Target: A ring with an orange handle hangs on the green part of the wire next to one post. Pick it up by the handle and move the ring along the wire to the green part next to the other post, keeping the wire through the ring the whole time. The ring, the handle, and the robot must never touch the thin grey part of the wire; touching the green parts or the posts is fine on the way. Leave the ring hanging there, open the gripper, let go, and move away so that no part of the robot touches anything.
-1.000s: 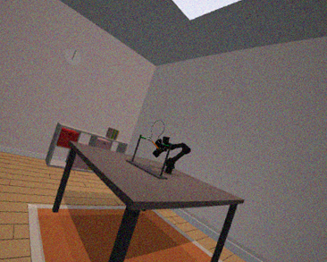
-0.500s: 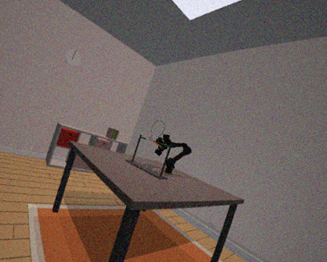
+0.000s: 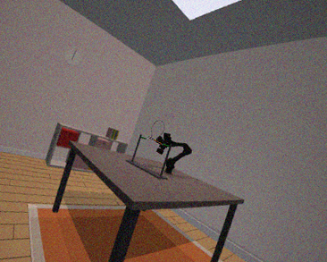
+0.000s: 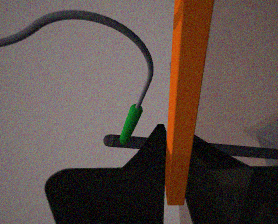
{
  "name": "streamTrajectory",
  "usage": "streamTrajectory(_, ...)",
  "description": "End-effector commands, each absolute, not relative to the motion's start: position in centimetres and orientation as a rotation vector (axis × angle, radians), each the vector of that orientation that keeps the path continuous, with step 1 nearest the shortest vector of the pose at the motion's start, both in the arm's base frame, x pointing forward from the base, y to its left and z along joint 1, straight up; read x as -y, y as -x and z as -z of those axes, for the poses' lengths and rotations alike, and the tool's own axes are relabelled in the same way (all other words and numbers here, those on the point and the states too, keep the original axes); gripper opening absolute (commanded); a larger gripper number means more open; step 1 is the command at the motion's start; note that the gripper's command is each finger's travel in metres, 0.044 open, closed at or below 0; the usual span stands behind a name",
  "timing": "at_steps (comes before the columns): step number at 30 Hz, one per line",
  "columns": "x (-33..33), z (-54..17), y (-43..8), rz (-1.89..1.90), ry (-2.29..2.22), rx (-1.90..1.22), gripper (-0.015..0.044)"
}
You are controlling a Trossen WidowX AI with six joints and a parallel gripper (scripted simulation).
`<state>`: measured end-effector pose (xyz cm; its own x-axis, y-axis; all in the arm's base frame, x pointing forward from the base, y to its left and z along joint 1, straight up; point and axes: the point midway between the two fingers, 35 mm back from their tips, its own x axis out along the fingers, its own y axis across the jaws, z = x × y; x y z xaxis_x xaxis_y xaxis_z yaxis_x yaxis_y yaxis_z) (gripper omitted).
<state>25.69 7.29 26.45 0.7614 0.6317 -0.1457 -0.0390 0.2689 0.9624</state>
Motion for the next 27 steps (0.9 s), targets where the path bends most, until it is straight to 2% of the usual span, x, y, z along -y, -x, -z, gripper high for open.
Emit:
streamTrajectory(1,-7.5,-27.5,-25.5,-0.51,-1.258,-0.564,-0.015)
streamTrajectory(27,-8.0,-31.8,-25.4,-0.574,-1.522,-0.543,-0.015)
